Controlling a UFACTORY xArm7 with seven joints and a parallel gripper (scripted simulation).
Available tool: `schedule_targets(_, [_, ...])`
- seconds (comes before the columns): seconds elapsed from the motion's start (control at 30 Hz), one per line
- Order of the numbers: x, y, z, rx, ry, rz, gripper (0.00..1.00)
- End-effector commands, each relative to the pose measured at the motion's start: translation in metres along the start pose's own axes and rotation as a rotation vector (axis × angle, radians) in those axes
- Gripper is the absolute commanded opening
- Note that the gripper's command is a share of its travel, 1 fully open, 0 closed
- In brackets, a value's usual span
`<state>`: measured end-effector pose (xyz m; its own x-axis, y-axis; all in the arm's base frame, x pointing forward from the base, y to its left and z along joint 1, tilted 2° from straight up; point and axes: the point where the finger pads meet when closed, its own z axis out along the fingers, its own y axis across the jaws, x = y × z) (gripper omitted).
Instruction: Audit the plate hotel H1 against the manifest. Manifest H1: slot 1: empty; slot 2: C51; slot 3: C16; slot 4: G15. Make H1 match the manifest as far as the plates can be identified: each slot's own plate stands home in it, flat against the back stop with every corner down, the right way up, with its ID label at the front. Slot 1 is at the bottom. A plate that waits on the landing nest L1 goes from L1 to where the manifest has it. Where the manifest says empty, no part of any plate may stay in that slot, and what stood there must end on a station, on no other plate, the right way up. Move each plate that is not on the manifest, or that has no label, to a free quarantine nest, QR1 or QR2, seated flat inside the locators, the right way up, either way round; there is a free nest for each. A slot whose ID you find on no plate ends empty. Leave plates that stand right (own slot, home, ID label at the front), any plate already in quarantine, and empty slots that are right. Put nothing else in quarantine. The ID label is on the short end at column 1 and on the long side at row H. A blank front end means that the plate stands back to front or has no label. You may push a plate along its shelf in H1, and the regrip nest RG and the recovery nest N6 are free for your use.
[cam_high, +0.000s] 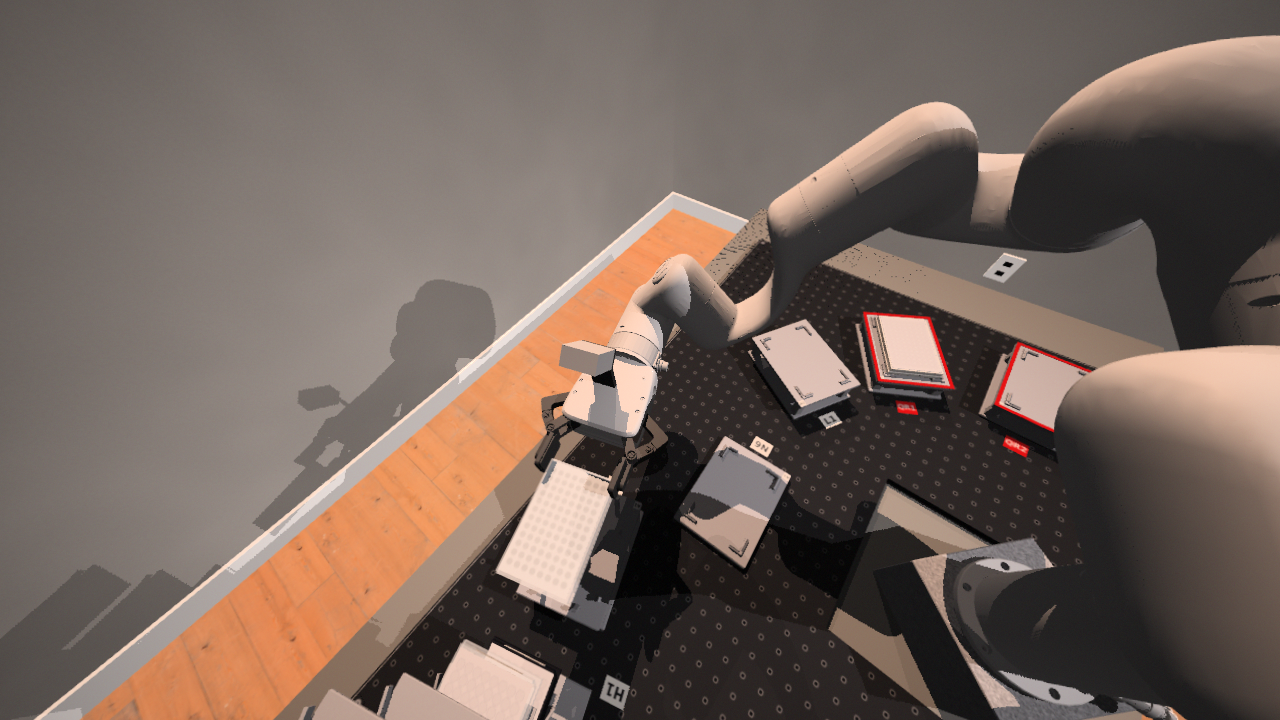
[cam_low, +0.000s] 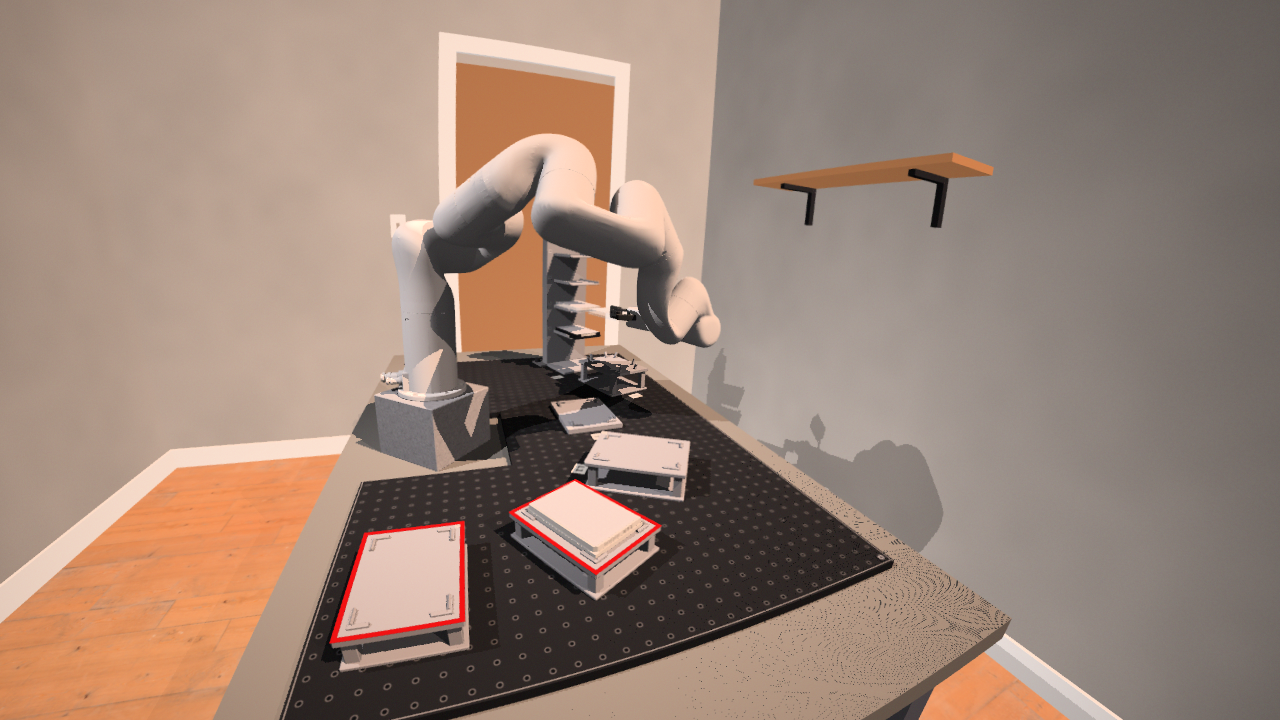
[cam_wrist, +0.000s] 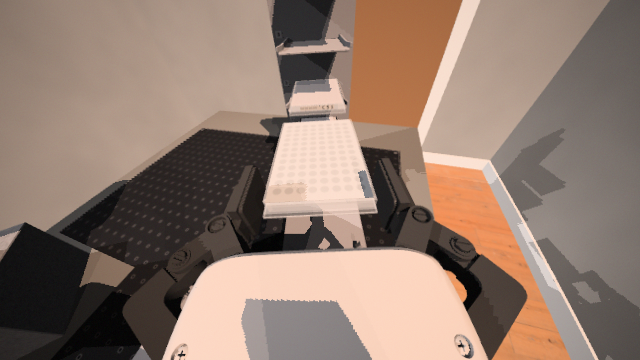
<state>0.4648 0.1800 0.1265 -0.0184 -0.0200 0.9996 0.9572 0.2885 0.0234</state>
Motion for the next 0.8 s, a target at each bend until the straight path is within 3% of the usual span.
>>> schedule_targets(0.0, [-0.005,0.001,0.0,0.0,-0.001,-0.004,0.0])
schedule_targets(0.77, [-0.036,0.001,0.0,0.0,-0.001,-0.004,0.0])
